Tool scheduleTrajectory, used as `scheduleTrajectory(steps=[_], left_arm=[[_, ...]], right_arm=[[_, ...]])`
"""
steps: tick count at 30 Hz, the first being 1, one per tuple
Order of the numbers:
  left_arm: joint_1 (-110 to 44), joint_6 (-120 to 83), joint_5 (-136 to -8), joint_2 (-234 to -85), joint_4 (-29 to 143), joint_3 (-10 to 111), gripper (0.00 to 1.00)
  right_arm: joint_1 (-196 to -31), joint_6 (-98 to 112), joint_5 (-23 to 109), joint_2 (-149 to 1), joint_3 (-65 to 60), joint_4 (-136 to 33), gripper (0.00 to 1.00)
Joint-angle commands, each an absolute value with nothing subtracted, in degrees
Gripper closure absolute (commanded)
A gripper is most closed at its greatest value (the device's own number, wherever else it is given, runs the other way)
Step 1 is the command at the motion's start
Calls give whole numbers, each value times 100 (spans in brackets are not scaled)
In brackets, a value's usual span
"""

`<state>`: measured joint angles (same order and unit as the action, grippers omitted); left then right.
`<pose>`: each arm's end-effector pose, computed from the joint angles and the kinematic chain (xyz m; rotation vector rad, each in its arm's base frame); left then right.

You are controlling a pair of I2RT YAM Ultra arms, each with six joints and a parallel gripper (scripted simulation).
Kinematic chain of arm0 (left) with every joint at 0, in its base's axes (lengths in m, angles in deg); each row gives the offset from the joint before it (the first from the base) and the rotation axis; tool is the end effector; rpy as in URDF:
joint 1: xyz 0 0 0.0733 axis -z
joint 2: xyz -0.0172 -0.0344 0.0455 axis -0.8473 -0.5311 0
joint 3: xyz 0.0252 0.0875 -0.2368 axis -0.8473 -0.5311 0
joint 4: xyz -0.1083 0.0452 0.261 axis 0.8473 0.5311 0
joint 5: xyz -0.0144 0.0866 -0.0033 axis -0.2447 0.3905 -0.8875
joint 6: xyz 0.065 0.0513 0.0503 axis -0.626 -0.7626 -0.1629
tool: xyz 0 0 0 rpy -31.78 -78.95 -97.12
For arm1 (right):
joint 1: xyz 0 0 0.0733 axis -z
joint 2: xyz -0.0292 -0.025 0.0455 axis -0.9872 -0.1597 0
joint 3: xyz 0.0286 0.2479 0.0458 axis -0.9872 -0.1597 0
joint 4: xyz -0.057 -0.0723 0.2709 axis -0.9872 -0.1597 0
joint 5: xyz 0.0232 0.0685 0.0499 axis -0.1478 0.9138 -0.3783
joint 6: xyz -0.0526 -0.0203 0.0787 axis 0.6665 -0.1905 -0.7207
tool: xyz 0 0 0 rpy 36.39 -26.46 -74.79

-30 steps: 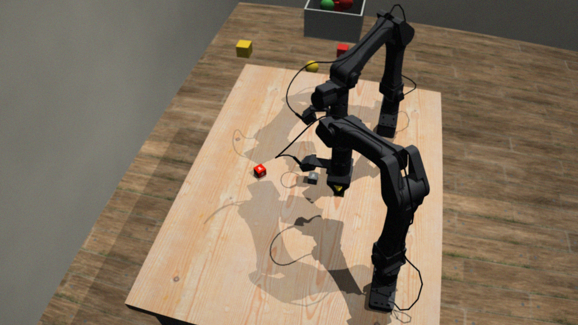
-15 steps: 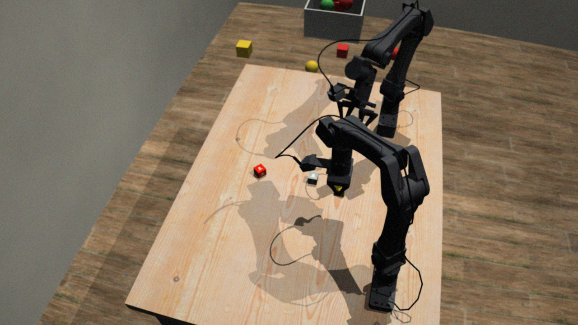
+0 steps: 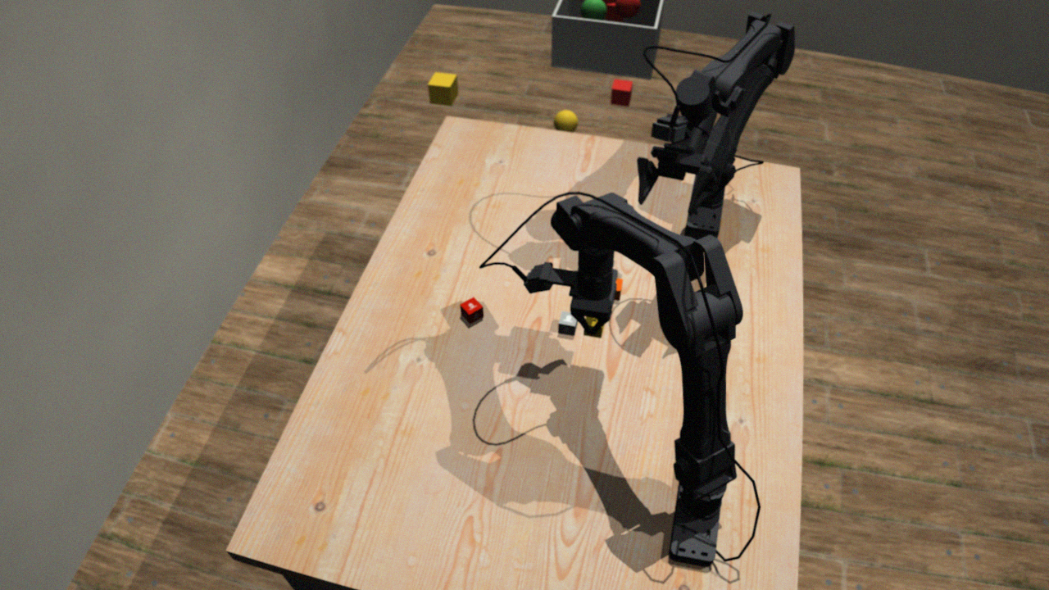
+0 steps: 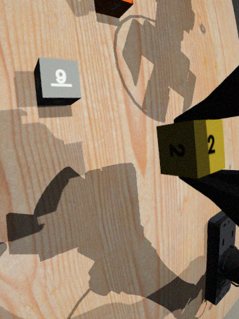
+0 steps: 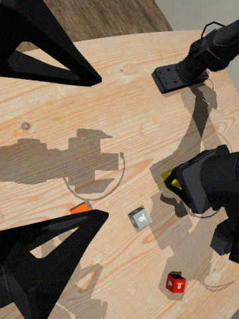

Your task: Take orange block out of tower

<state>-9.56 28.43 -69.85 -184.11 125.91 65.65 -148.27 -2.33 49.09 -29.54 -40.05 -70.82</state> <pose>0.2443 -0.2745 0.1522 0.0032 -3.1133 -0.0268 0.0795 0.2349 0.2388 -1.1780 1.8732 0.9757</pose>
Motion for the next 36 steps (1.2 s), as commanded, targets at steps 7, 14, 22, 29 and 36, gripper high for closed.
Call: scheduleTrajectory(steps=[7,14,22,29,36], left_arm=[[-962,2841,-6984,-19674,12723,8133,73],[-961,2838,-6984,-20346,13133,9056,73],[-961,2838,-6984,-20415,13106,9245,73],[-961,2838,-6984,-20426,13102,9262,73],[-961,2838,-6984,-20426,13102,9263,73]], right_arm=[[-15114,626,4887,-1638,-4865,-6118,0],[-15210,728,4907,-1082,-5239,-5974,0],[-15257,404,4366,-1137,-5169,-6257,0],[-15929,-527,2597,-1346,-4844,-7073,0],[-16307,-1022,1323,-1454,-4613,-7519,0]])
